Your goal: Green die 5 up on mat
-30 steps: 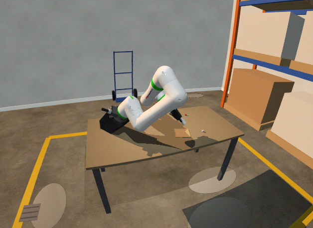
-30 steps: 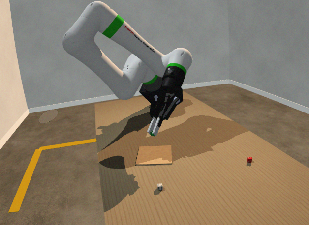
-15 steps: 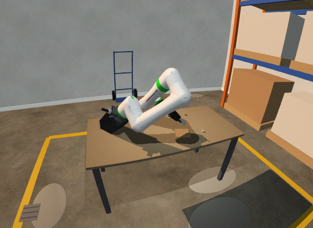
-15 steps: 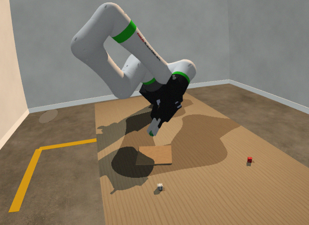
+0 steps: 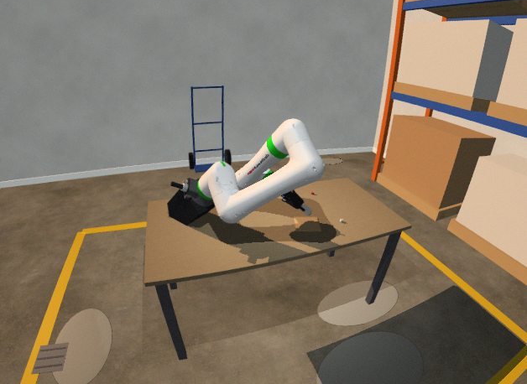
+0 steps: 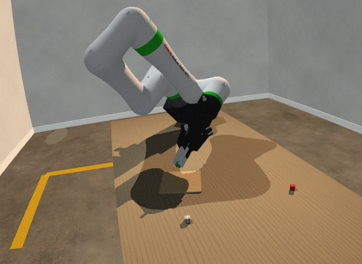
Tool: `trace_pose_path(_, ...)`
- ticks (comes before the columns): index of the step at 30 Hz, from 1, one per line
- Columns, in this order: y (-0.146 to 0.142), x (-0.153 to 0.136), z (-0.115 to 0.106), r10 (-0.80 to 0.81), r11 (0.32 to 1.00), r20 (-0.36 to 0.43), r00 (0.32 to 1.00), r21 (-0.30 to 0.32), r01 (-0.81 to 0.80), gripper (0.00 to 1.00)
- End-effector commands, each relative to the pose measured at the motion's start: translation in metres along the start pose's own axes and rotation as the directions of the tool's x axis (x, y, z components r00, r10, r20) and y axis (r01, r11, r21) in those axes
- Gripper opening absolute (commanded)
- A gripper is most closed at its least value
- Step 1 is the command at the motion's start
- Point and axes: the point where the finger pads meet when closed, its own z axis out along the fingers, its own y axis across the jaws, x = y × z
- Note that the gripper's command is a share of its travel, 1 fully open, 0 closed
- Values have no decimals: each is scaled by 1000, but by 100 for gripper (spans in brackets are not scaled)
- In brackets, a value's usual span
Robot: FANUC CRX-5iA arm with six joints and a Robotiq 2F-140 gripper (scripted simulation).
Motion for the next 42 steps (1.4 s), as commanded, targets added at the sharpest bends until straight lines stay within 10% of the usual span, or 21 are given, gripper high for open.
trace_pose_path(1, 1, 16, 9, 1, 1000, 2, 1000, -2, -1, 16)
trace_pose_path(42, 1, 41, 22, 1, 1000, 2, 1000, -2, -1, 16)
